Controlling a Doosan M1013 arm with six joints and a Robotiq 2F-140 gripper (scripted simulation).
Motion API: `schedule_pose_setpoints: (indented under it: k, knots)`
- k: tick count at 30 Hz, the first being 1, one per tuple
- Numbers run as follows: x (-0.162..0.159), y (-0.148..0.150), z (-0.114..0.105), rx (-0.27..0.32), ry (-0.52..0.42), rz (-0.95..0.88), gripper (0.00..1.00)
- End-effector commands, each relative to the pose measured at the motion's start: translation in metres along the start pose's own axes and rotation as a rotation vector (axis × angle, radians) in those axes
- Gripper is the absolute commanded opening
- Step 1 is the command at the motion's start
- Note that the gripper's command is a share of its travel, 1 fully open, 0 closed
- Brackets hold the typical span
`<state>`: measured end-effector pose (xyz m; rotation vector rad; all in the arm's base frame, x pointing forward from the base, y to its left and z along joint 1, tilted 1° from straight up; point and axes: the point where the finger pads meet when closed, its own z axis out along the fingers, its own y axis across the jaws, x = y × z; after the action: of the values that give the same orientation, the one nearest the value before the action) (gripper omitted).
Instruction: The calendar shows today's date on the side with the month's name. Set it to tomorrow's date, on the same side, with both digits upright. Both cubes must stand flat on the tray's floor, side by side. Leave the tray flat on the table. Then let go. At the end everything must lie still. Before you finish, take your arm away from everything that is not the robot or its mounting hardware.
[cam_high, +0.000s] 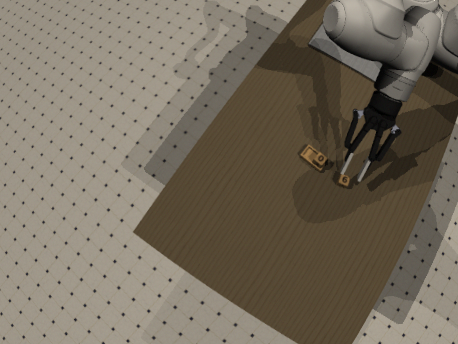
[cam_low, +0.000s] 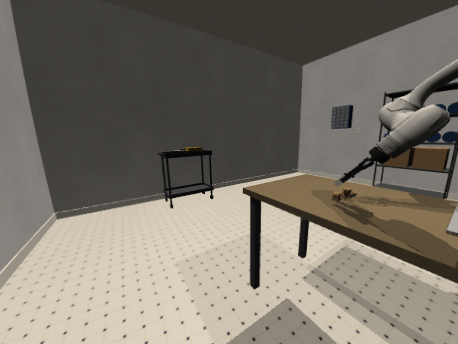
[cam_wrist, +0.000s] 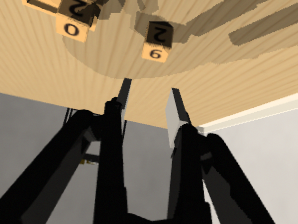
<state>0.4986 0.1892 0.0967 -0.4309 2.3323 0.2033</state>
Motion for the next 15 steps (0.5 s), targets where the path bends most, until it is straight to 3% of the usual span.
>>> schedule_pose_setpoints:
  k: [1,15]
  knots:
    - [0.002,0.001,0.002,0.021,-0.021,-0.002,0.28]
    - [0.014,0.000,0.015,0.021,-0.021,-0.002,0.28]
